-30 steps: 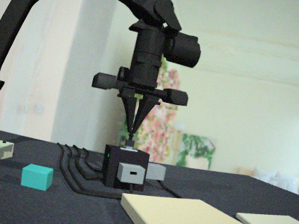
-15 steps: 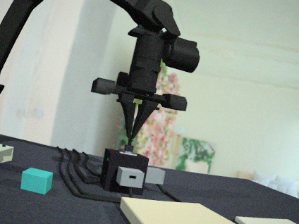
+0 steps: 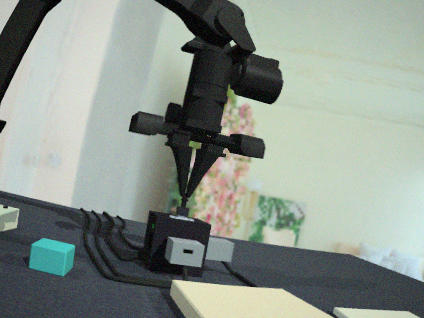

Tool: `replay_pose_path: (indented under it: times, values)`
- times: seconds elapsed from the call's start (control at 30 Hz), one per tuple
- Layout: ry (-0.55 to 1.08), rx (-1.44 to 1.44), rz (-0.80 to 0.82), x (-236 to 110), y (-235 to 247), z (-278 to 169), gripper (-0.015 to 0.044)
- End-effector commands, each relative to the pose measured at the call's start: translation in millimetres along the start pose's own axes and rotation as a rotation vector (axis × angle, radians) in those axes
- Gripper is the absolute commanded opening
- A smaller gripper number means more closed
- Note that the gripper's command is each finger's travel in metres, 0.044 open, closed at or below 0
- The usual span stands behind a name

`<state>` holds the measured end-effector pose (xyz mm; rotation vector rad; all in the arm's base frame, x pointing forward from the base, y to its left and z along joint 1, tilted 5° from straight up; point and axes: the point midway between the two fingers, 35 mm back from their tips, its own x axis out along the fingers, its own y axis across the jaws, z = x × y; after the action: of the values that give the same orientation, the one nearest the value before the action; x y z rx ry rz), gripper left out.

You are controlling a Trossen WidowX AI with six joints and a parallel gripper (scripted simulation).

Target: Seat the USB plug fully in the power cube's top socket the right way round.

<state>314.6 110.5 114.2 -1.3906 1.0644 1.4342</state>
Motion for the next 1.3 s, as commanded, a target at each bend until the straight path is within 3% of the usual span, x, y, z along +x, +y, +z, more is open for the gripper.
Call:
replay_pose_path:
  times: [0.0,1.27]
  values:
    - [-0.003,0.002,0.000,1.1,-0.3,0.2,0.0000]
    - [-0.003,0.002,0.000,5.4,-0.3,-0.2,0.0000]
